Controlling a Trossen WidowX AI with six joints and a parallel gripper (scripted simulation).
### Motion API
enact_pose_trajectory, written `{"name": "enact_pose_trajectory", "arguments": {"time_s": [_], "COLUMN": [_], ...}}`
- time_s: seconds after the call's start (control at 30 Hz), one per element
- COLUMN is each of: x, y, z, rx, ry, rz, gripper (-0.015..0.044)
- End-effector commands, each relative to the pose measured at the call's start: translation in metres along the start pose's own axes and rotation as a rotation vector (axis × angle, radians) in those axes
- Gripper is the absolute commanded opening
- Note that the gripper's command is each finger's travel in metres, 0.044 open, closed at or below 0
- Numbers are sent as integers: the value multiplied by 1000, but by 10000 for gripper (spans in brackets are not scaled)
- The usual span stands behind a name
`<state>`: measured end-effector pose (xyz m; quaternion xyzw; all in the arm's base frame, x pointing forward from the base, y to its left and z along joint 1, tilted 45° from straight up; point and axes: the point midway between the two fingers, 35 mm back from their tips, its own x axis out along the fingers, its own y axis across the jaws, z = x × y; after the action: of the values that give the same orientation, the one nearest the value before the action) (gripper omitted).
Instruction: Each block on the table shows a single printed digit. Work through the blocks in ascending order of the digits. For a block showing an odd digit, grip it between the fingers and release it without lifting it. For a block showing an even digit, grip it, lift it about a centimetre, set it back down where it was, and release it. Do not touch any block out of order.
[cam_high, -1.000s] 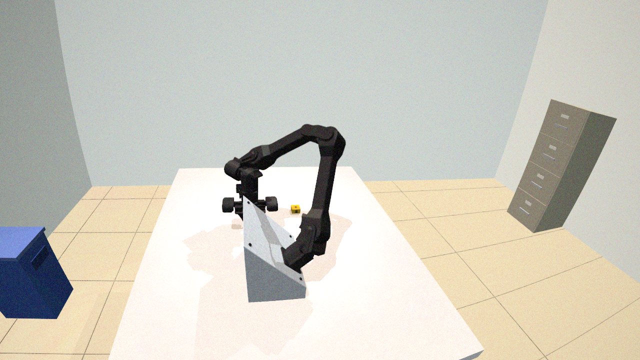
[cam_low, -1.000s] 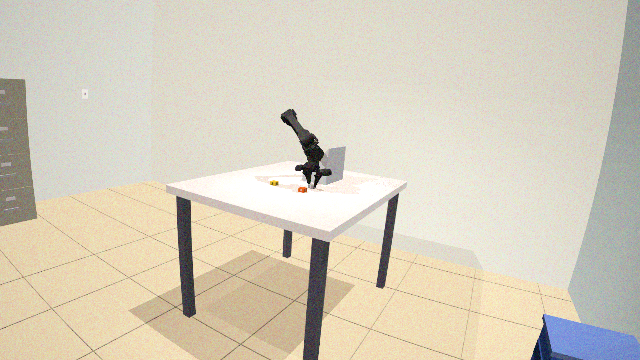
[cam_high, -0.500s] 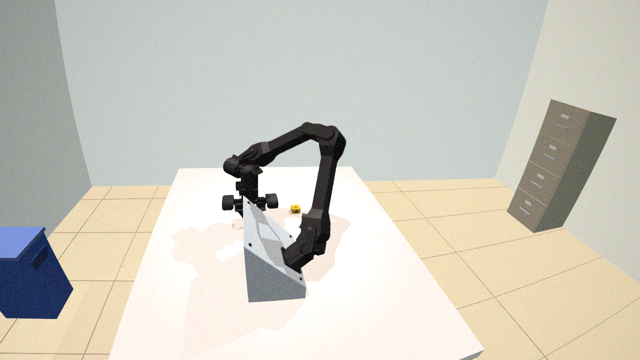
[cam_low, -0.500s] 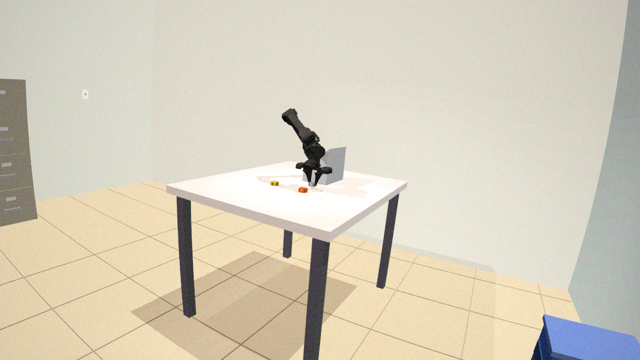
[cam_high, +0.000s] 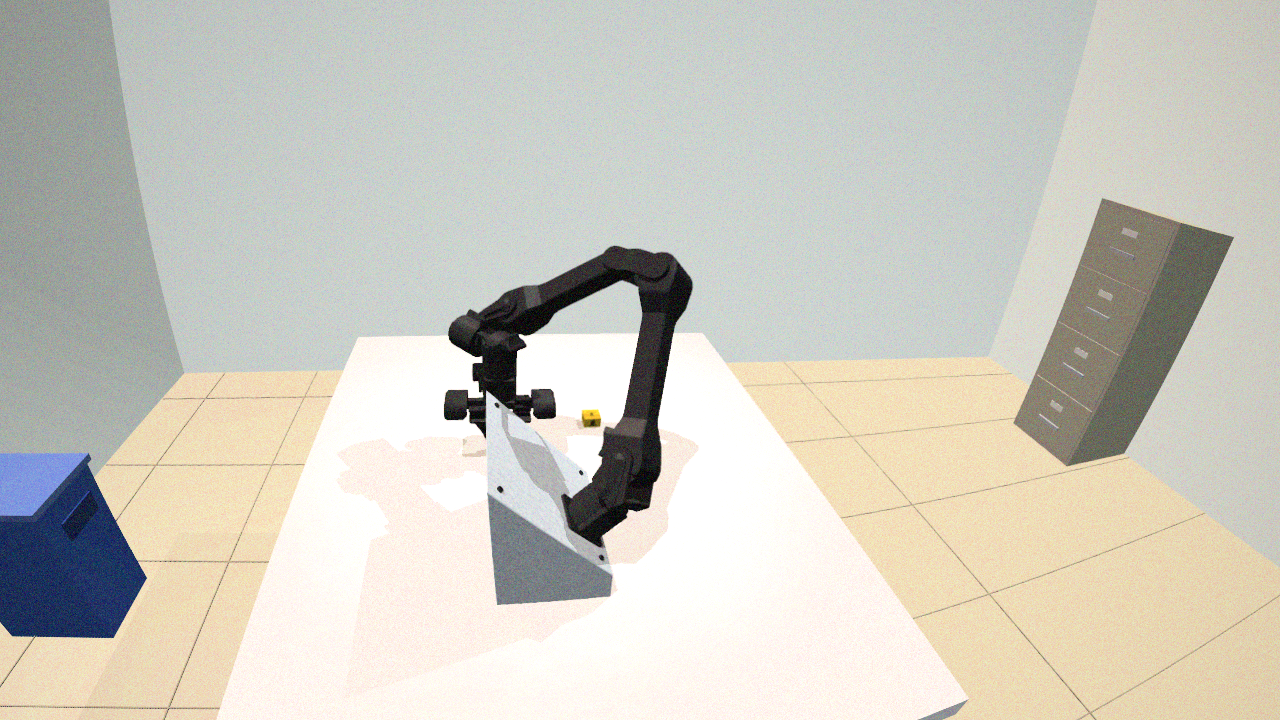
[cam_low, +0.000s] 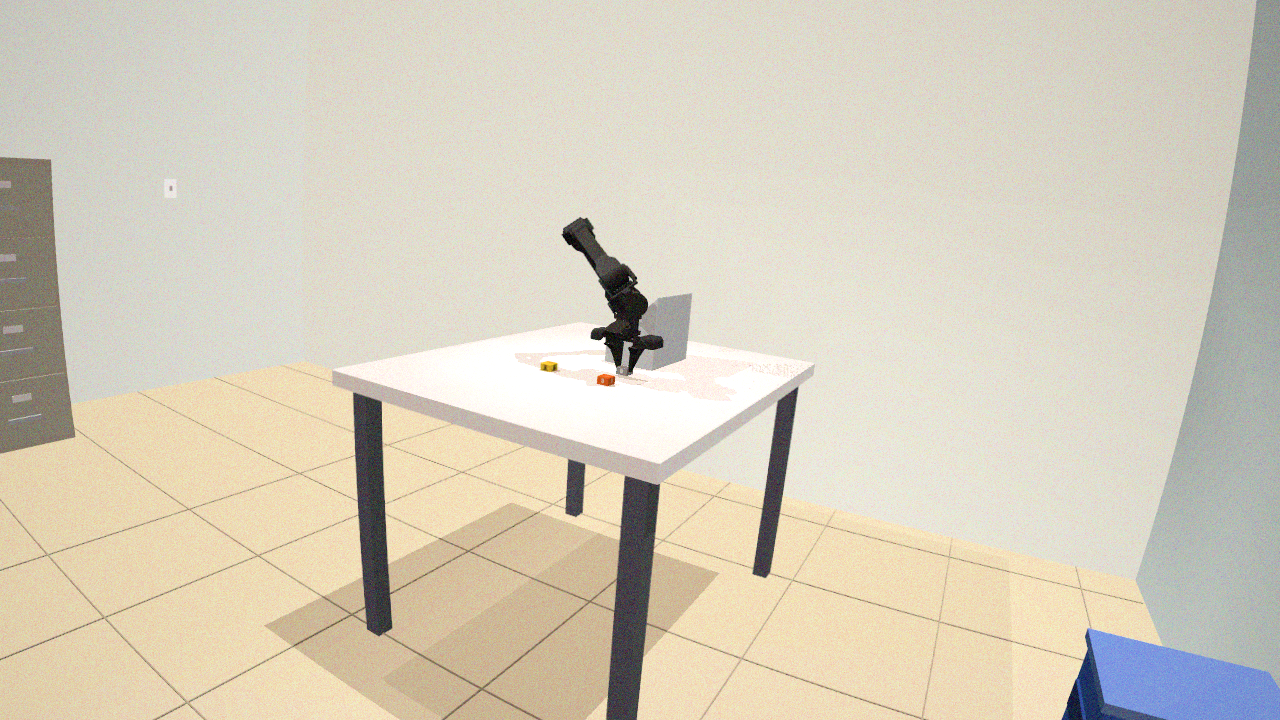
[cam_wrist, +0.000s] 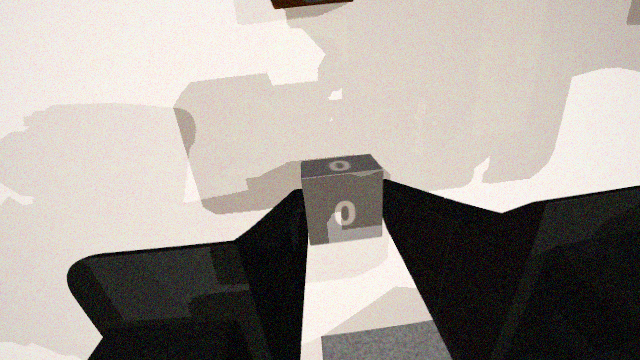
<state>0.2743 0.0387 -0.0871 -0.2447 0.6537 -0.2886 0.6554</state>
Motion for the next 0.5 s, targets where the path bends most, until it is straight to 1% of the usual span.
{"name": "enact_pose_trajectory", "arguments": {"time_s": [0.0,0.37,0.47], "x": [7,8,8], "y": [0,0,0], "z": [-3,-3,-3], "rx": [-12,-12,-12], "ry": [3,3,3], "rz": [-7,-7,-7], "gripper": [120,120,199]}}
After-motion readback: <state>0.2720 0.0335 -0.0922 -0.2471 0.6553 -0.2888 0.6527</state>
